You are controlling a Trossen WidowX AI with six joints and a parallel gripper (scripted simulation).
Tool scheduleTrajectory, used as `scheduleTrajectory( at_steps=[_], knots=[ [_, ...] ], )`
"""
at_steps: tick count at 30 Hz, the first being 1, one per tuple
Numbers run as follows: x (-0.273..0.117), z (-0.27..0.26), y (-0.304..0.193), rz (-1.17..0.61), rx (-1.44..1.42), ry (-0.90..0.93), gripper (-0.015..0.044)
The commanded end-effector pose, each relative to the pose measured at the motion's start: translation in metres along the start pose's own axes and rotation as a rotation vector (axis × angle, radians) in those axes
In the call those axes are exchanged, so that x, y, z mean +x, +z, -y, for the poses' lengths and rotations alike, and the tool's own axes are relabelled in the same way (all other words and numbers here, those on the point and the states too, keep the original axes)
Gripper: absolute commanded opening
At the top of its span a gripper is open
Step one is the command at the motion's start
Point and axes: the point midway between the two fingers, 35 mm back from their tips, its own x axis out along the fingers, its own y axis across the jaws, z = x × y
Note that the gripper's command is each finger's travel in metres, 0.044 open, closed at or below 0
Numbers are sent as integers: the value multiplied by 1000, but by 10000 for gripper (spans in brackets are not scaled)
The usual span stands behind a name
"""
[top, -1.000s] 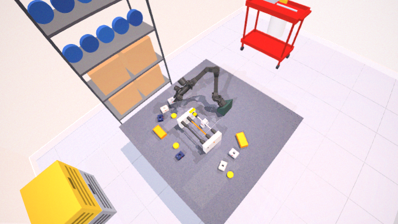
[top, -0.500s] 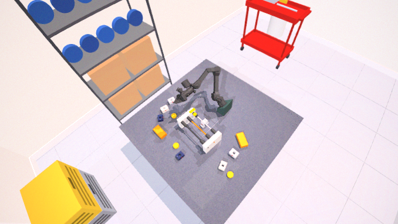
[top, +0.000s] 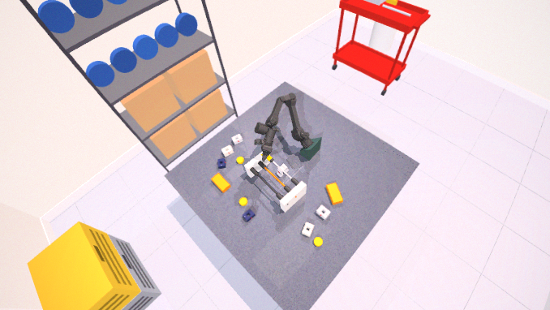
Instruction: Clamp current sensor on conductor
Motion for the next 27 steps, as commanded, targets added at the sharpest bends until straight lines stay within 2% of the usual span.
scheduleTrajectory(
  at_steps=[1, 6, 9, 11, 13, 15, 27],
  knots=[
    [-6, 6, -60, -178, -13, -207, 440],
    [-26, 36, -90, -188, -110, -470, 440],
    [-50, 62, -86, -58, -270, -672, 440],
    [-65, 66, -72, 77, -406, -737, 440],
    [-77, 59, -56, 212, -538, -741, 440],
    [-80, 55, -51, 261, -587, -729, 440],
    [-80, 55, -51, 261, -587, -729, 440]
  ],
)
